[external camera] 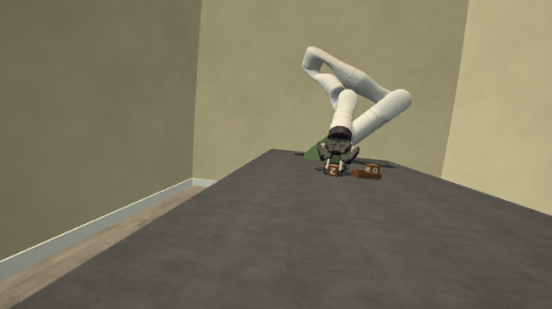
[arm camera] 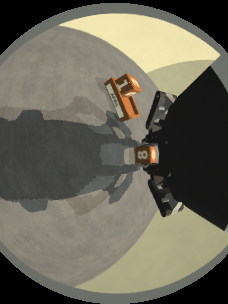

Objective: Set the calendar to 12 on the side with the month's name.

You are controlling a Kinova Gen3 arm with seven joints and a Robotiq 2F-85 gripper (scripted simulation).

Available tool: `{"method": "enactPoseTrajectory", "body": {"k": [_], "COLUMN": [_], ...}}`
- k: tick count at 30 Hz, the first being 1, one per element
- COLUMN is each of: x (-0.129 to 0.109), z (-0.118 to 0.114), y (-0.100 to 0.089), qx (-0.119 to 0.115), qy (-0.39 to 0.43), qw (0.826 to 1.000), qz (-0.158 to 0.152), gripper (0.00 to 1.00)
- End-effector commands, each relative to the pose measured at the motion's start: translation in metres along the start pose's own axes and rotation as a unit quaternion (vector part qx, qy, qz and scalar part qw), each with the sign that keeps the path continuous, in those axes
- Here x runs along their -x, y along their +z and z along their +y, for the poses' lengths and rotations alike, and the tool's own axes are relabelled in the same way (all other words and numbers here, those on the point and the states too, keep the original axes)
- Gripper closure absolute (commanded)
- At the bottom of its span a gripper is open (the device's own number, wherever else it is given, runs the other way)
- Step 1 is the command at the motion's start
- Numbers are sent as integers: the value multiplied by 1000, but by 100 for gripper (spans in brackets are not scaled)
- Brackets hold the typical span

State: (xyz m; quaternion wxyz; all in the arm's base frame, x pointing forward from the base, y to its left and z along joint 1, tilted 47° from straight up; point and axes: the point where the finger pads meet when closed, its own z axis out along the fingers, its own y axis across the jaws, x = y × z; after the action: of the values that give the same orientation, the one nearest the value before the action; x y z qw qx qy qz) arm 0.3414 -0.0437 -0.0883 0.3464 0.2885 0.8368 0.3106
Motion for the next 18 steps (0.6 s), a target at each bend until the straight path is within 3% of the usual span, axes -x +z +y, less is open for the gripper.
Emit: {"method": "enactPoseTrajectory", "body": {"k": [1,18], "x": [0,2], "z": [0,0], "y": [0,-2], "qx": [0,0], "qy": [0,0], "qw": [1000,1000], "qz": [0,0], "gripper": [74,74]}}
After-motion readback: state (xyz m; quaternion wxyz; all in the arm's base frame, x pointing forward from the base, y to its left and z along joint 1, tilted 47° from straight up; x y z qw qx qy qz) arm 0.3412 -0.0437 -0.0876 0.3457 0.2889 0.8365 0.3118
